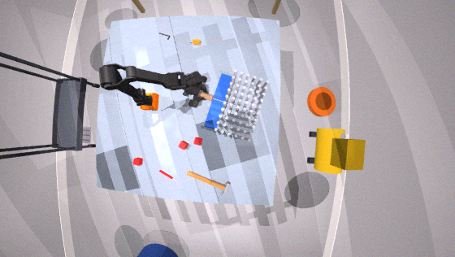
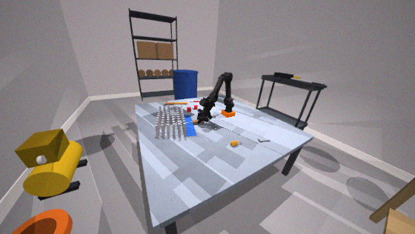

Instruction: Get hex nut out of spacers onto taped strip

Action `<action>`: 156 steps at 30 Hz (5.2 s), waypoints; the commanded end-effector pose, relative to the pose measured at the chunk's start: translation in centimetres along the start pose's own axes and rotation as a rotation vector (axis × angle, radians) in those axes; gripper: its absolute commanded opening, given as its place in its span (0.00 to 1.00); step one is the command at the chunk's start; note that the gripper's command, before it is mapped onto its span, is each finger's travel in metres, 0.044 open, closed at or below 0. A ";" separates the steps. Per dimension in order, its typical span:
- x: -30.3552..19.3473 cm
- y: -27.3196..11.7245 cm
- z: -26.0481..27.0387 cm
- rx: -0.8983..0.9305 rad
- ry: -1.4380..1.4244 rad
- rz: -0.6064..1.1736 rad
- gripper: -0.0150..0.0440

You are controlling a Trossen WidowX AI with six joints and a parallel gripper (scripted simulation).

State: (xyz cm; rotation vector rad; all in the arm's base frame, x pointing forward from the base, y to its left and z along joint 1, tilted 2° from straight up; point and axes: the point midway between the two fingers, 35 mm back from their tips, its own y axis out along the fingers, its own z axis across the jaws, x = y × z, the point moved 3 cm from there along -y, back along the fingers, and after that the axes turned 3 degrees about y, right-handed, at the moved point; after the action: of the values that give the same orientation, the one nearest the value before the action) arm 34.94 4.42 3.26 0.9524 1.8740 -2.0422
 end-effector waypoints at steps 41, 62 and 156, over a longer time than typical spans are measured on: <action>2.7 -1.8 0.2 0.001 0.005 -0.001 0.25; 4.1 -2.7 0.3 0.001 0.005 -0.002 0.25; 7.0 -7.0 0.2 0.000 0.005 -0.006 0.25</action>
State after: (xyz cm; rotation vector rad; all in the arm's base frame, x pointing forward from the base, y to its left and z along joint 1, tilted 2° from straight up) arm 25.13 7.12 4.12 0.9306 1.8820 -2.0696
